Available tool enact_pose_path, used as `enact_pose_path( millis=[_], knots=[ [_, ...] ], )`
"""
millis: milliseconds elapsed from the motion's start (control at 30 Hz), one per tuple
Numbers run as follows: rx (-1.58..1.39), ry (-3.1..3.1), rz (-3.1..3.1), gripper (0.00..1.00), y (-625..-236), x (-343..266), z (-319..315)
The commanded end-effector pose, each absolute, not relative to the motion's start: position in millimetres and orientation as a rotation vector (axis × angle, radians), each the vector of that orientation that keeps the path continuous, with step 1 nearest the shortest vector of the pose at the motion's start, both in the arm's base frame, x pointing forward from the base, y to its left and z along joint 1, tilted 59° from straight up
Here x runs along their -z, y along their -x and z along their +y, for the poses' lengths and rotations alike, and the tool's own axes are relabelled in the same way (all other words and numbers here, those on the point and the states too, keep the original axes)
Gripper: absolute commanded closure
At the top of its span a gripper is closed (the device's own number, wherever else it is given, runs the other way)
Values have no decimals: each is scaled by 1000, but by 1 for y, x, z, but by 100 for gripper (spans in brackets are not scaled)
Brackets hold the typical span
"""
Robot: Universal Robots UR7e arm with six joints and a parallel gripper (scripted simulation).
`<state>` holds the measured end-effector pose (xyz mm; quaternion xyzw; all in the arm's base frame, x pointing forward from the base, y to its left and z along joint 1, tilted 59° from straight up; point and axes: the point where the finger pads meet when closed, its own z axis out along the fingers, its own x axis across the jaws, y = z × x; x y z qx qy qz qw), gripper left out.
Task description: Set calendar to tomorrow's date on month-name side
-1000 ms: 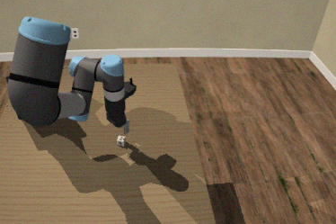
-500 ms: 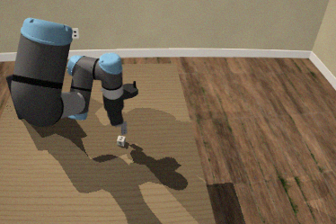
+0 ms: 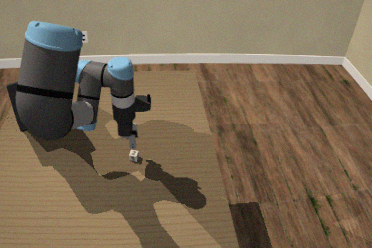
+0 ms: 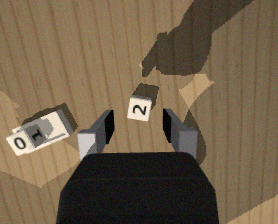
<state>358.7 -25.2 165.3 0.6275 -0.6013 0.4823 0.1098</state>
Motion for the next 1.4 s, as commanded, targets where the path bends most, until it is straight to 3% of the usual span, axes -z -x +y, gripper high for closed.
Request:
enact_pose_path(
  millis=[0,500,533,1367],
  knots=[
    [-1449,-1755,-1903,0,-357,-166,-25],
    [-1474,-1703,-1985,0,-356,-166,-26],
    [-1474,-1703,-1985,13,-356,-166,-26],
    [-1474,-1703,-1985,13,-356,-166,-26]
  ],
)
